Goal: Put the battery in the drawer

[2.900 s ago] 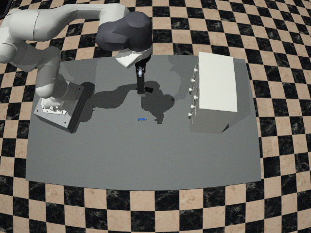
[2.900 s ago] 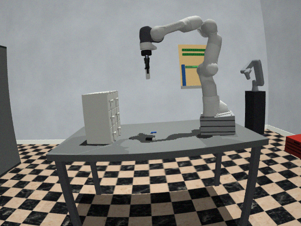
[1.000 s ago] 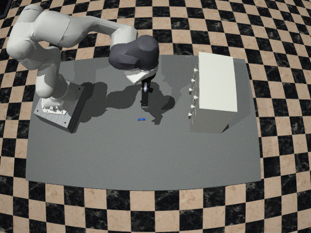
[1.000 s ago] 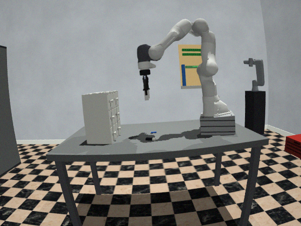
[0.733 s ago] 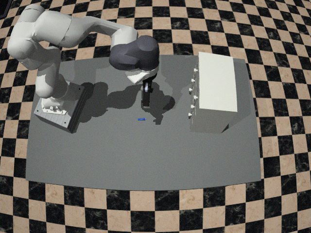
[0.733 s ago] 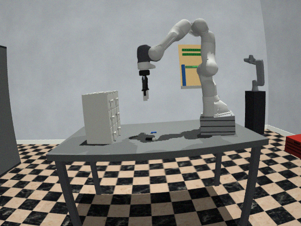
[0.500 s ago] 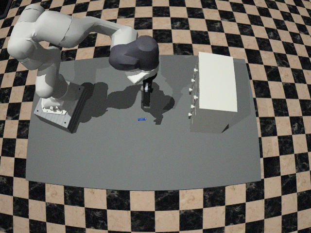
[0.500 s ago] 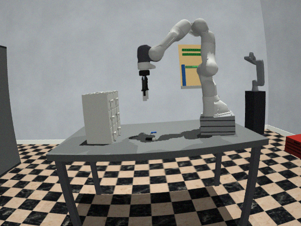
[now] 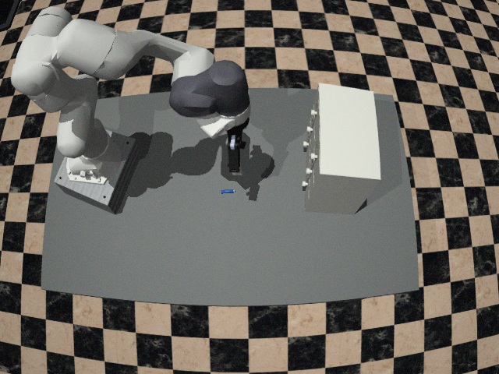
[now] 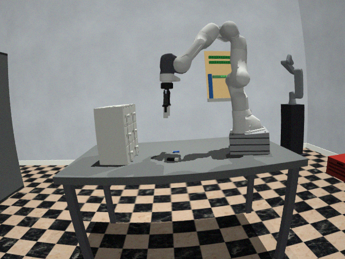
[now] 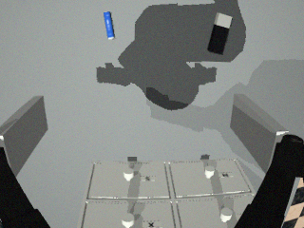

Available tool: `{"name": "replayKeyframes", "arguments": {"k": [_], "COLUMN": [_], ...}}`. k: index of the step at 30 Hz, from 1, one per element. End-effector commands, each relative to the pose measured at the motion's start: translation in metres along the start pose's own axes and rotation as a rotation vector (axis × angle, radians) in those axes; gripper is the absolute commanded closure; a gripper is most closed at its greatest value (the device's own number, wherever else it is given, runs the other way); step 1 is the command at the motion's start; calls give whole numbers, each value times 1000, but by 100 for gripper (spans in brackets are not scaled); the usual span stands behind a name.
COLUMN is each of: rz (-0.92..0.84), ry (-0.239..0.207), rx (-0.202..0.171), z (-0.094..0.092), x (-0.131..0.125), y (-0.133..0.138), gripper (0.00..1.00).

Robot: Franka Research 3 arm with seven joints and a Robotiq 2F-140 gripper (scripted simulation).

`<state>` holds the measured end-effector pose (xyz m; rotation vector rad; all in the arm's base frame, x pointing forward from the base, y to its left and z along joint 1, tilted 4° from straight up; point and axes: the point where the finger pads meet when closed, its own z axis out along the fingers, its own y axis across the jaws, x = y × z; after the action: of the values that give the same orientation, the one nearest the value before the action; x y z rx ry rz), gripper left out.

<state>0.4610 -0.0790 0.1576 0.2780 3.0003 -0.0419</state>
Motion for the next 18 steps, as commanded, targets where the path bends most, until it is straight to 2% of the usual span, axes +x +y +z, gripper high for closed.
{"name": "replayKeyframes", "arguments": {"k": [1, 7, 13, 15, 18], "rz": [7, 7, 7, 7, 7], "ry": [-64, -153, -260, -260, -319], "rx": [2, 2, 3, 3, 3], "z": [1, 12, 25, 25, 32], "x": [-13, -22, -34, -34, -41], "y": [0, 0, 0, 0, -1], "gripper": [0, 0, 0, 0, 0]}}
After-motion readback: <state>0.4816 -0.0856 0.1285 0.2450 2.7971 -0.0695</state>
